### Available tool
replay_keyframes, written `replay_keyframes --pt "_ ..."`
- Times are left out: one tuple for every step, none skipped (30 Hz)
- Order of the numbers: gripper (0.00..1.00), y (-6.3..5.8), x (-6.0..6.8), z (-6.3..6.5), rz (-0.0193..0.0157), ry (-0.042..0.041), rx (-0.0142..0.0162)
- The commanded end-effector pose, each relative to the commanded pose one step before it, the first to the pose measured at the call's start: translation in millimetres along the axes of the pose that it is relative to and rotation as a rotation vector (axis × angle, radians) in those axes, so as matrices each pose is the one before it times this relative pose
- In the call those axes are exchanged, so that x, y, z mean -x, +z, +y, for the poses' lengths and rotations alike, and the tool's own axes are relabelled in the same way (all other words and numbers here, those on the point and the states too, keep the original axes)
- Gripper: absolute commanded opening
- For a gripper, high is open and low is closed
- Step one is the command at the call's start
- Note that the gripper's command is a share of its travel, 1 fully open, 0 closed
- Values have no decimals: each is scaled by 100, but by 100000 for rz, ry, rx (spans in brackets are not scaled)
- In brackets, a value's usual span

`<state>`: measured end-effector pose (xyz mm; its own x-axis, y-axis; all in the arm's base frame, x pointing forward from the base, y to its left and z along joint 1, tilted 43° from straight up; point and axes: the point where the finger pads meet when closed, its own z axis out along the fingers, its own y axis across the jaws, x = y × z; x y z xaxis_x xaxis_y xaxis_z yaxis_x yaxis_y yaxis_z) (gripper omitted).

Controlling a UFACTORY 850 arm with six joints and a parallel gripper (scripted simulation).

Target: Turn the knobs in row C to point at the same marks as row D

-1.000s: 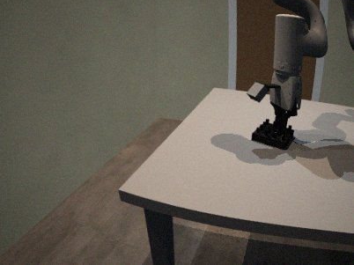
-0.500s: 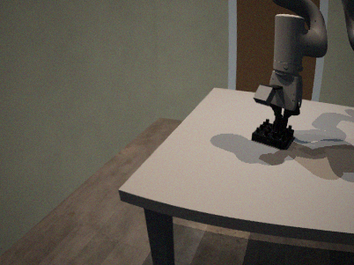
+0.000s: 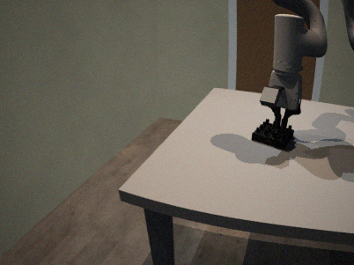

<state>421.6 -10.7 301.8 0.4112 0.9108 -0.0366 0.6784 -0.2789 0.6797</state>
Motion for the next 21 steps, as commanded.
replay_keyframes --pt "8 -24 -19 43 1 -2950 -84" --pt "8 0 0 0 0 -788 0" --pt "8 0 0 0 0 -720 0" --pt "8 0 0 0 0 -653 0" --pt "8 0 0 0 0 -588 0" --pt "8 0 0 0 0 -525 0" --pt "8 0 0 0 0 -464 0" --pt "8 0 0 0 0 0 0" --pt "8 0 0 0 0 0 0" --pt "8 0 0 0 0 -406 0" --pt "8 0 0 0 0 -350 0" --pt "8 0 0 0 0 -298 0" --pt "8 0 0 0 0 -249 0" --pt "8 0 0 0 0 -203 0" --pt "8 0 0 0 0 -161 0" --pt "8 0 0 0 0 -123 0" --pt "8 0 0 0 0 -90 0" --pt "8 0 0 0 0 -61 0" --pt "8 0 0 0 0 -38 0" --pt "8 0 0 0 0 -20 0" --pt "8 0 0 0 0 -7 0"
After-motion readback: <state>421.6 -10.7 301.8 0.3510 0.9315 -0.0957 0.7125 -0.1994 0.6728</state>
